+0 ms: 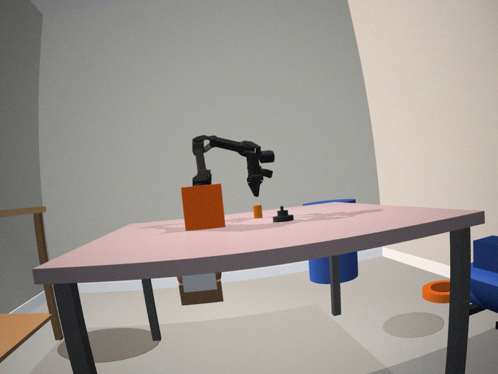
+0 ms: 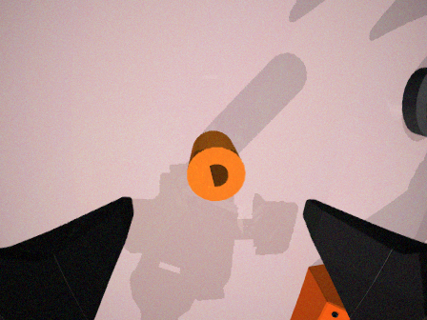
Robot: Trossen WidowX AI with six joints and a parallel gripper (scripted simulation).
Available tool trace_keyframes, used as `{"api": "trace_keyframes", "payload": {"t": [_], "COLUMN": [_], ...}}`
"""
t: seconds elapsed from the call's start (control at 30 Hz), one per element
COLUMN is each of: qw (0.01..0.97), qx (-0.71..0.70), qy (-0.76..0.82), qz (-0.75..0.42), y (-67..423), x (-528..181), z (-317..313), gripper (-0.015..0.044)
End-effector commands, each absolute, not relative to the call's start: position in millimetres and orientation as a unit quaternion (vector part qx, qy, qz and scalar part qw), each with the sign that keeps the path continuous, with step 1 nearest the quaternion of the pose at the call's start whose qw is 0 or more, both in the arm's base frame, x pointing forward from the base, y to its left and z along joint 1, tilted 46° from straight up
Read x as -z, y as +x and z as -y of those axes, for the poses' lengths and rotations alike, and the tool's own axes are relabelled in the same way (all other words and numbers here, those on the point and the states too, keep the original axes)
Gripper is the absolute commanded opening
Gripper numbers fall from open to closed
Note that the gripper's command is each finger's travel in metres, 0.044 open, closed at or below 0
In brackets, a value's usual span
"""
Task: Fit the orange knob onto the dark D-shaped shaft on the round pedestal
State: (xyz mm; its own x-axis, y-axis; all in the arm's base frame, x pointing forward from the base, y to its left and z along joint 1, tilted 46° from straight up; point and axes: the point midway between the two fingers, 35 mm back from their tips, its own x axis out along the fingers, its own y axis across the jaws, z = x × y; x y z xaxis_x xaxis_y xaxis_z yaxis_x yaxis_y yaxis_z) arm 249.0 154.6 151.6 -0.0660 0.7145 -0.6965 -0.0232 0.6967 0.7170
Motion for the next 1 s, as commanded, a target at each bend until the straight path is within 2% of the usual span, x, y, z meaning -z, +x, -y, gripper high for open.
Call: {"api": "trace_keyframes", "payload": {"t": [0.0, 0.97], "qw": [0.632, 0.632], "qx": [-0.291, -0.291], "qy": [0.26, 0.259], "qz": [-0.67, -0.67], "y": [246, 247], "x": [-144, -111], "z": [-162, -197], "gripper": [0.044, 0.044]}}
